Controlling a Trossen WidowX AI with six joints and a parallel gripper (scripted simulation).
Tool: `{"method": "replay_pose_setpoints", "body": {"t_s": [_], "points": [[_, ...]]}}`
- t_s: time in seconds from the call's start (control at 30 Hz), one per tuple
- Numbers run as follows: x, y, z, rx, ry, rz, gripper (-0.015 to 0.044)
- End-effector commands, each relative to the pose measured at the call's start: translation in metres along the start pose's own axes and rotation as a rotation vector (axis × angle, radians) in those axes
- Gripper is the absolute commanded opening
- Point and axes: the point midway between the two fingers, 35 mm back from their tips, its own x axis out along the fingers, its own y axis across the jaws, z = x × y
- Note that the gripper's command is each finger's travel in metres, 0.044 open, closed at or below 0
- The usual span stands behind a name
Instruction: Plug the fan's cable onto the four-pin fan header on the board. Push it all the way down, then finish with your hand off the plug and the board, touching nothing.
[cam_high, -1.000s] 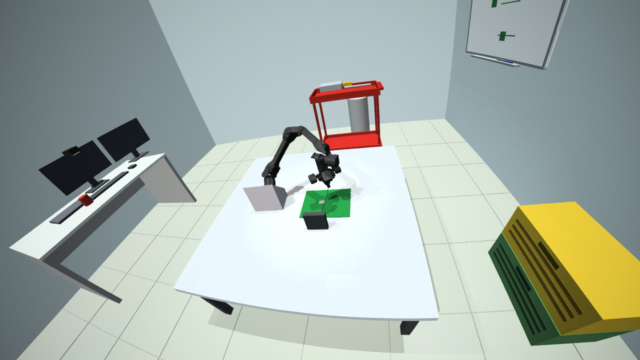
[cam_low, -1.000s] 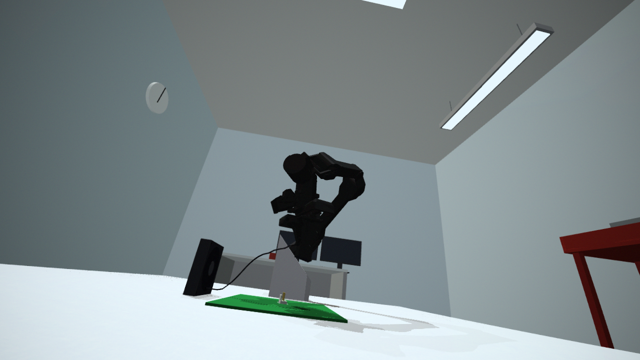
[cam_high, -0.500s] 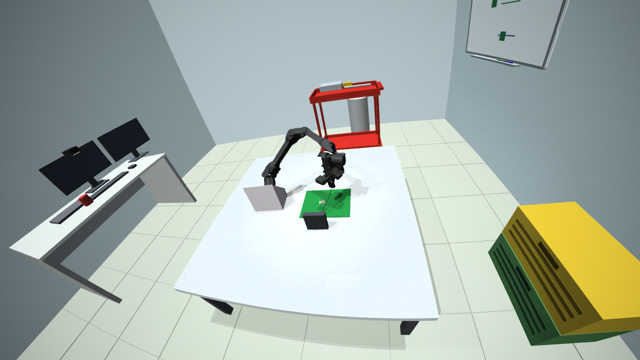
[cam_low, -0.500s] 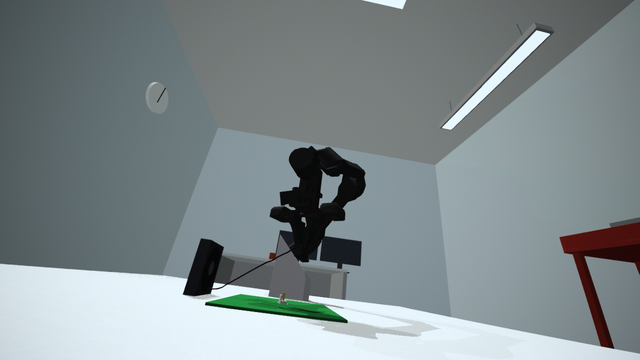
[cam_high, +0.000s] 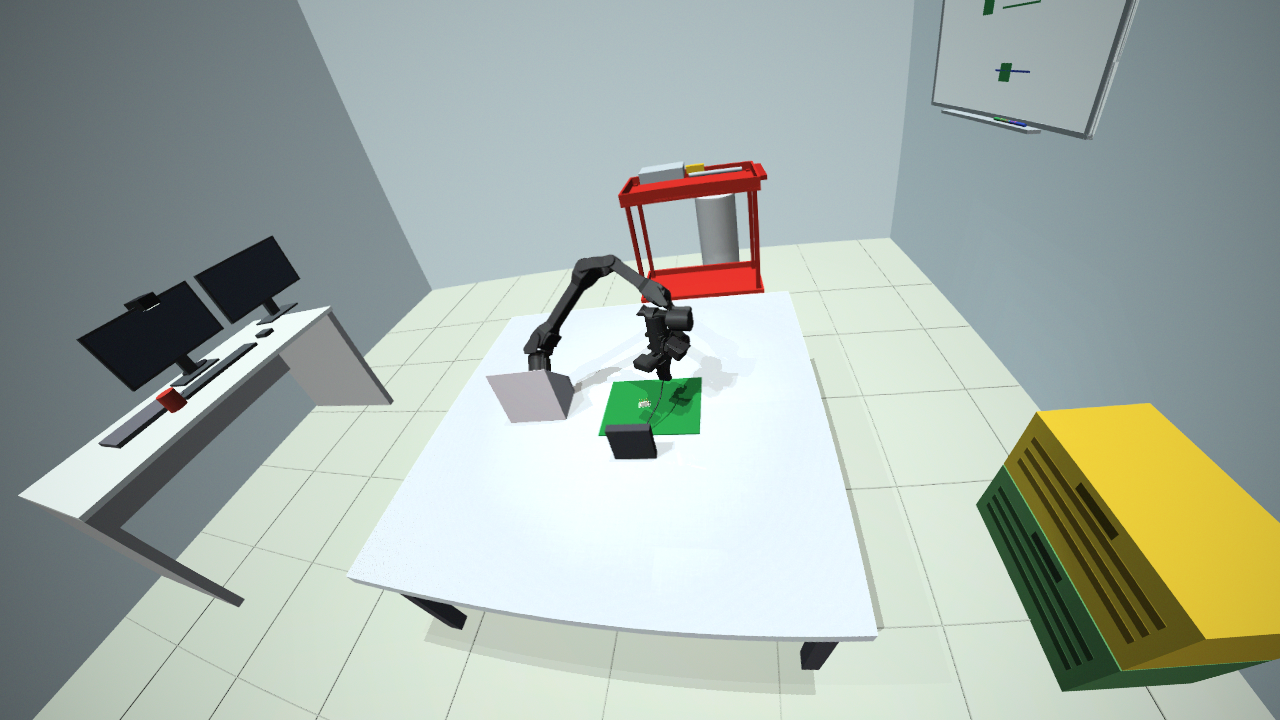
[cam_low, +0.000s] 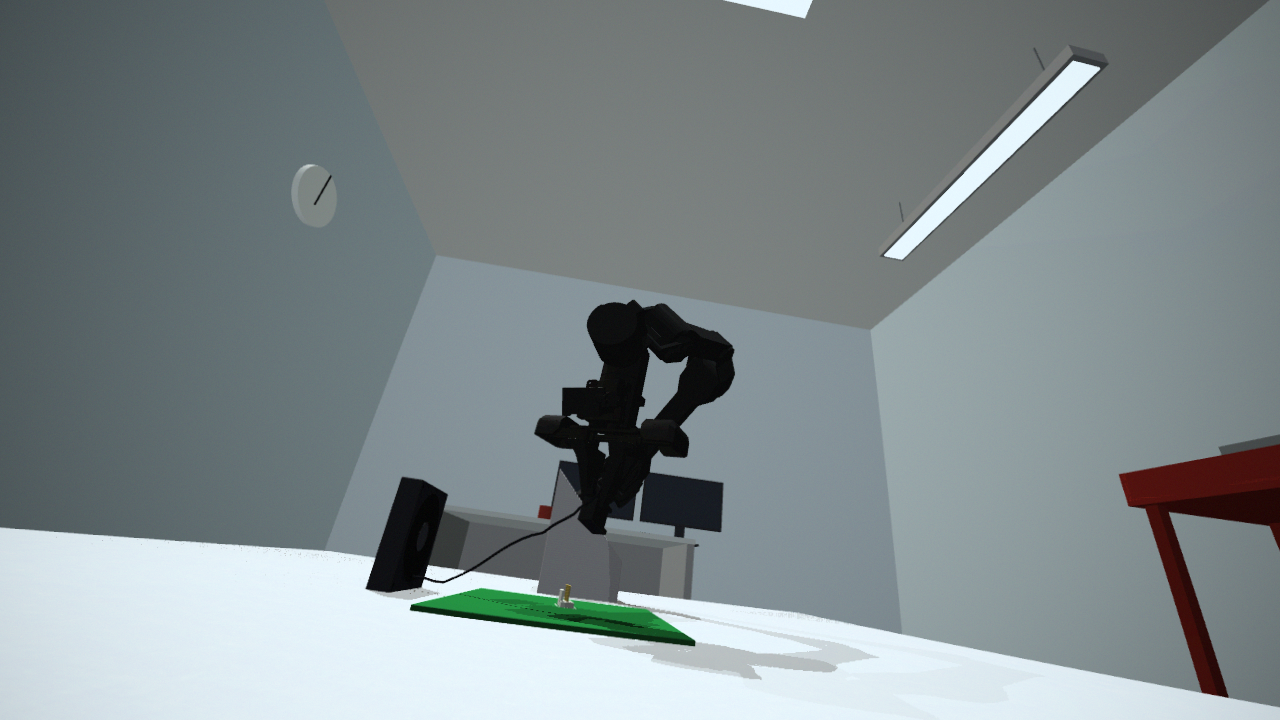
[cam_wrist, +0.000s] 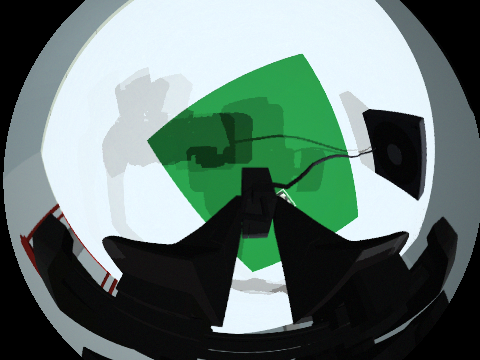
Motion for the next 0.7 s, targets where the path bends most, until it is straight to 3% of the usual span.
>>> {"method": "replay_pose_setpoints", "body": {"t_s": [0.0, 0.67], "points": [[0.006, -0.002, 0.000, -0.005, -0.015, -0.027, 0.0000], [0.029, -0.011, 0.005, -0.037, -0.135, -0.141, 0.0000]]}}
